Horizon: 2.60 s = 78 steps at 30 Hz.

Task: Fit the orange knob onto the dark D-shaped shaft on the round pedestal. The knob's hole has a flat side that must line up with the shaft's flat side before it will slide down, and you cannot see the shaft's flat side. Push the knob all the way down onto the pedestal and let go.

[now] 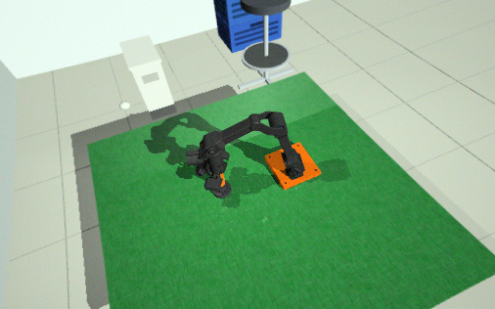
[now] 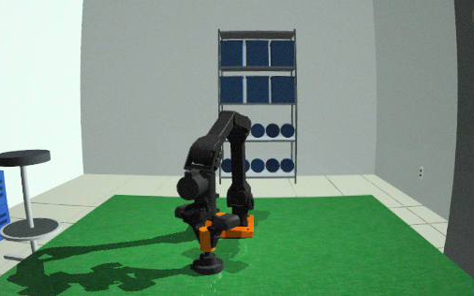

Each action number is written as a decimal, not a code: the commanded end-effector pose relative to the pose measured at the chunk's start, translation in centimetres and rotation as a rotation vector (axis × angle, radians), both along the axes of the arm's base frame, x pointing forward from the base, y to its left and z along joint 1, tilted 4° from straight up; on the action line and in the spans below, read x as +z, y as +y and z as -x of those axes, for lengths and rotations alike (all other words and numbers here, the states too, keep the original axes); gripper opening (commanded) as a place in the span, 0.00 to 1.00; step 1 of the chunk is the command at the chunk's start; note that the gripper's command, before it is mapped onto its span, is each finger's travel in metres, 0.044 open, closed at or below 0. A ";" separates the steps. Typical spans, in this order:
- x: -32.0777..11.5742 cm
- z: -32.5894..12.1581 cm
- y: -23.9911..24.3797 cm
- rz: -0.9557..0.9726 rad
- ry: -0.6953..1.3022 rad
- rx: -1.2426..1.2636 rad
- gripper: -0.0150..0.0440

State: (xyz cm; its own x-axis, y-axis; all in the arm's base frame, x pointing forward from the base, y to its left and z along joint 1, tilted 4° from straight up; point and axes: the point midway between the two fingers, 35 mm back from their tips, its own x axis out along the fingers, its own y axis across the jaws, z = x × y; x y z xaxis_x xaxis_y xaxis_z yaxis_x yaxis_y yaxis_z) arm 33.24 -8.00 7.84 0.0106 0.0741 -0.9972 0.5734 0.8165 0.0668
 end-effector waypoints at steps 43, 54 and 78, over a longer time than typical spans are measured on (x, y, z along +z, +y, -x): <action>0.1 0.0 -0.1 0.002 0.013 -0.212 0.25; 0.0 0.0 -0.1 0.002 0.013 -0.212 0.25; 0.6 -0.6 -0.3 0.001 0.025 -0.380 0.25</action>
State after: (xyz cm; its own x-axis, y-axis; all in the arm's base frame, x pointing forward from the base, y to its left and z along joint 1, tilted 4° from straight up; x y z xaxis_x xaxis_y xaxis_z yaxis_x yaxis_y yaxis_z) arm 33.46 -8.09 8.04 0.0060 0.0751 -0.9972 0.7774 0.6269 0.0518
